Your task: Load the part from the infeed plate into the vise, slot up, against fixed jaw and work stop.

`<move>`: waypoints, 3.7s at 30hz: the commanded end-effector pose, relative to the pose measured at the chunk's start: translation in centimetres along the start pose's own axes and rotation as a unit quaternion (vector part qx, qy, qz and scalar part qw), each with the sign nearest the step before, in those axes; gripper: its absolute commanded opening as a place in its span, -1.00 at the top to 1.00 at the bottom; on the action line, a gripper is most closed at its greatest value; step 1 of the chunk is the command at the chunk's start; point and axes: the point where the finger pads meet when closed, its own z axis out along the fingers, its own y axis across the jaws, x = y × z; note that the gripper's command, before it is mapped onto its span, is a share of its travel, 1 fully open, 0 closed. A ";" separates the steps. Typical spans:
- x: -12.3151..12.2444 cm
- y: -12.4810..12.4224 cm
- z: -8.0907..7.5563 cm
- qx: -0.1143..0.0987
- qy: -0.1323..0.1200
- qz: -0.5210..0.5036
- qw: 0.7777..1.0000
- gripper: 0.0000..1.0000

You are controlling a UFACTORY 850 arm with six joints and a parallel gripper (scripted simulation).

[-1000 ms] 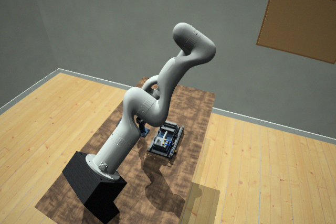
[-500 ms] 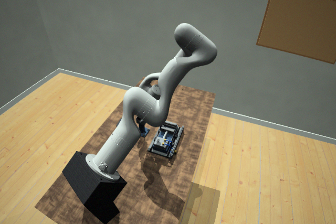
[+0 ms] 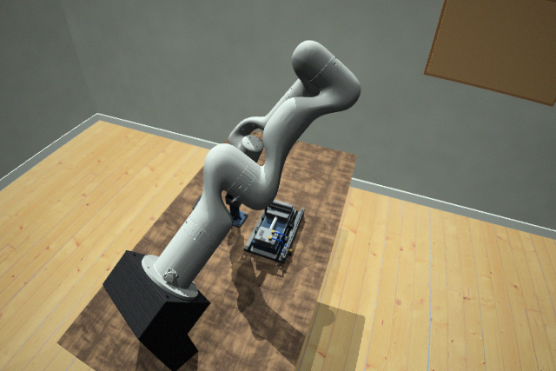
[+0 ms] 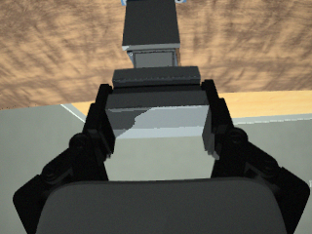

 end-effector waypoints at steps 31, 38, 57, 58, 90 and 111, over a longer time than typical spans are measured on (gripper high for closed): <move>-0.4 -0.1 0.1 -0.002 0.163 -0.001 0.987 1.00; -0.4 -0.1 0.1 -0.002 0.172 -0.001 0.985 1.00; -0.4 -0.1 0.1 -0.002 0.174 -0.002 0.985 1.00; -0.4 -0.1 0.1 -0.002 0.174 -0.002 0.985 1.00; -0.5 -0.1 0.1 -0.002 0.206 -0.001 0.978 1.00; -0.7 -0.1 0.2 -0.002 0.283 -0.002 0.959 1.00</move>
